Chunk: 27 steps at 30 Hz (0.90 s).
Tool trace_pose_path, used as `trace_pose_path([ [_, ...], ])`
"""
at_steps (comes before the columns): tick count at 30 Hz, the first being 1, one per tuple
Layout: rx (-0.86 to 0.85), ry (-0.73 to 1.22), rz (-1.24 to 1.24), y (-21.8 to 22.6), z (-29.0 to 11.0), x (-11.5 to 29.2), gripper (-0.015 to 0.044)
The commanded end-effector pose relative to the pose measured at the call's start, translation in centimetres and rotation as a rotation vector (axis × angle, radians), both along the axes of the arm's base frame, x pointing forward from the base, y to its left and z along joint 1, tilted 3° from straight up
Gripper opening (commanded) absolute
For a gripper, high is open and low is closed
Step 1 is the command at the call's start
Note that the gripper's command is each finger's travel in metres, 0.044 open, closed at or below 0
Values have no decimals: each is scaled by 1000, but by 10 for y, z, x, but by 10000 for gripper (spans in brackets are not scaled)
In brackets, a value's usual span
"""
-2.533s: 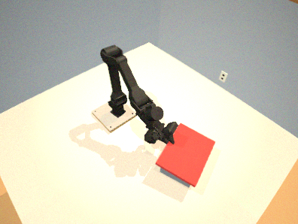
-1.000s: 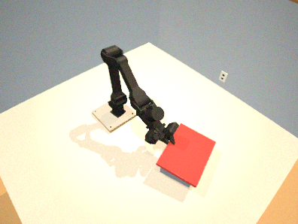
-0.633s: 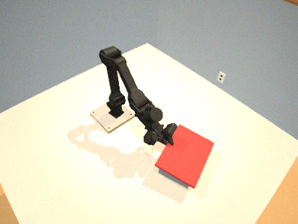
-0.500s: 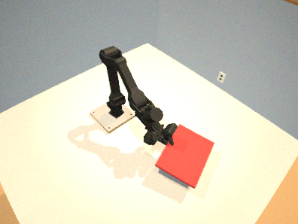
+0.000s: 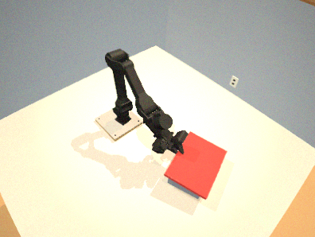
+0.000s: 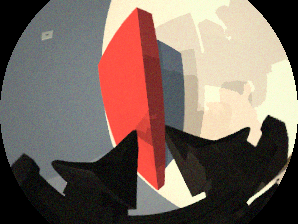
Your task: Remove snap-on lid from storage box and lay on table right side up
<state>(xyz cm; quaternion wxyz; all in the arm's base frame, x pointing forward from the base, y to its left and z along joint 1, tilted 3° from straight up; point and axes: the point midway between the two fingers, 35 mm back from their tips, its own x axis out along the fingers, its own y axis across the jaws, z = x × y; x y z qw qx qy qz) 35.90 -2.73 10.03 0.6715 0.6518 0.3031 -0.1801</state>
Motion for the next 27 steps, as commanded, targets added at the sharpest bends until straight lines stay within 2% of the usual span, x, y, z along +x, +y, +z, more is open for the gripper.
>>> trace_pose_path([
  [1, 0, 1, -2, 1, 0, 1, 0],
  [14, 0, 1, -2, 1, 0, 2, 0],
  [27, 1, -2, -5, 0, 17, 2, 0],
])
